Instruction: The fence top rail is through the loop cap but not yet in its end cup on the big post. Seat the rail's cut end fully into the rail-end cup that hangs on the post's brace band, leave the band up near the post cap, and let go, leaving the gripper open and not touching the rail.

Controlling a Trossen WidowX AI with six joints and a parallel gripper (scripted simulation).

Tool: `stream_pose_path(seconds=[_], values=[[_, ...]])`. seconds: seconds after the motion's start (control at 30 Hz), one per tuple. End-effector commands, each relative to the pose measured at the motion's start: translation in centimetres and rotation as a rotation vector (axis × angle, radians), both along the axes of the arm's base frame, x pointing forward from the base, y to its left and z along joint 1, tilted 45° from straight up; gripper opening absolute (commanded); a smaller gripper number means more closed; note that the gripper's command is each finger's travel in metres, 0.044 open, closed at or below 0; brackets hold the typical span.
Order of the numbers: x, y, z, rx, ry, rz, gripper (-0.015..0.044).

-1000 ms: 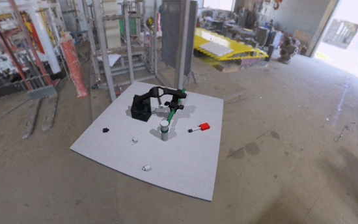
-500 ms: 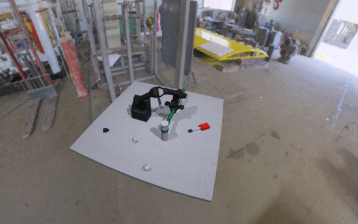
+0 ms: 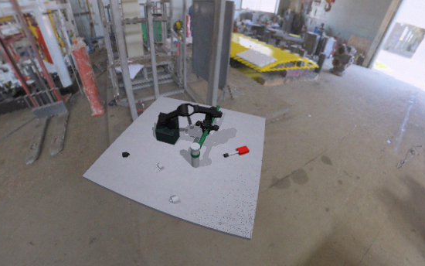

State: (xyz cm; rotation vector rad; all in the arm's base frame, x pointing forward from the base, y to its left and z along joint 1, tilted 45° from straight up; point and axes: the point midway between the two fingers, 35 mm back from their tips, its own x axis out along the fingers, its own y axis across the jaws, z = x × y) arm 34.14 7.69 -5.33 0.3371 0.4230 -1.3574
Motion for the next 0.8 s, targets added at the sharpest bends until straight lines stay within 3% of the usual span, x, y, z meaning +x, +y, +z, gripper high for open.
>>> stream_pose_path(seconds=[0.0,0.77], values=[[0.16,-0.62,0.90,-0.004,-0.010,0.004,0.0000],[0.07,-1.10,1.14,-0.005,-0.006,0.003,0.0000]])
